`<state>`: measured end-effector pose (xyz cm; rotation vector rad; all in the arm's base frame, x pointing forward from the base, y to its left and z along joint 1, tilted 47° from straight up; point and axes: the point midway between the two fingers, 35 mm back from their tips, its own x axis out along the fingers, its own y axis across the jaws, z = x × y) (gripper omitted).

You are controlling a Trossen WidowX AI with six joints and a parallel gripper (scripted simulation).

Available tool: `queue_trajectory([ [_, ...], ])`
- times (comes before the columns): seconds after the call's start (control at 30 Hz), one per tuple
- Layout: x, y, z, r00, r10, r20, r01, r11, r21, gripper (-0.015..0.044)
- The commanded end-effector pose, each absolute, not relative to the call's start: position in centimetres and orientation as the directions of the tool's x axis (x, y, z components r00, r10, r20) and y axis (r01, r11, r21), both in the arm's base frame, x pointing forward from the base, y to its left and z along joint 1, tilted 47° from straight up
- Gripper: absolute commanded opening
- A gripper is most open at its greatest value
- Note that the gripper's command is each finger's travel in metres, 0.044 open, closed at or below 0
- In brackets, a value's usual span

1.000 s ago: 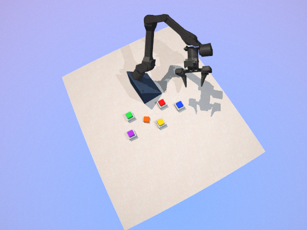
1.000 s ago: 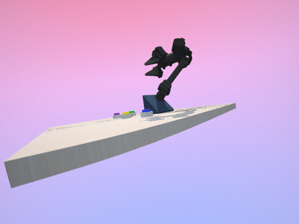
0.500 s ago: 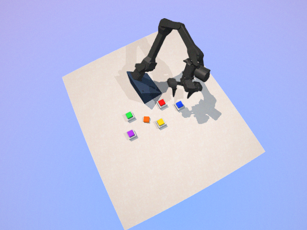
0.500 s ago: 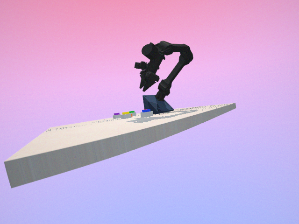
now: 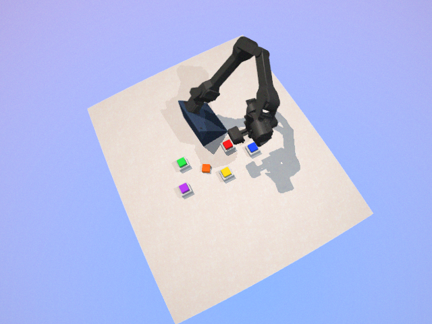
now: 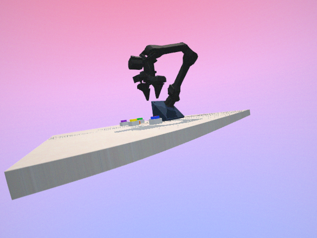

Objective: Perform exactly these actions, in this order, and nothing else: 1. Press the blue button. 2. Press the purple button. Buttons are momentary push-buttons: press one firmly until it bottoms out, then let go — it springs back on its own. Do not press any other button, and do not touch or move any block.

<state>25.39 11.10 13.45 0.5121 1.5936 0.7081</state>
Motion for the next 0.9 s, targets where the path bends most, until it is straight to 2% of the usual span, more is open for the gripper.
queue_trajectory([
  [0.0,25.5,11.3,13.7,-0.153,0.711,-0.686,-0.091,0.681,0.726,0.0400],
  [0.07,25.5,11.3,13.7,-0.153,0.711,-0.686,-0.091,0.681,0.726,0.0400],
  [0.27,24.6,15.5,9.7,-0.152,0.713,-0.685,-0.092,0.679,0.728,0.0242],
  [0.53,24.5,15.7,9.6,-0.152,0.713,-0.684,-0.092,0.679,0.728,0.0032],
  [0.87,24.5,15.7,9.5,-0.152,0.713,-0.684,-0.092,0.679,0.728,0.0020],
])
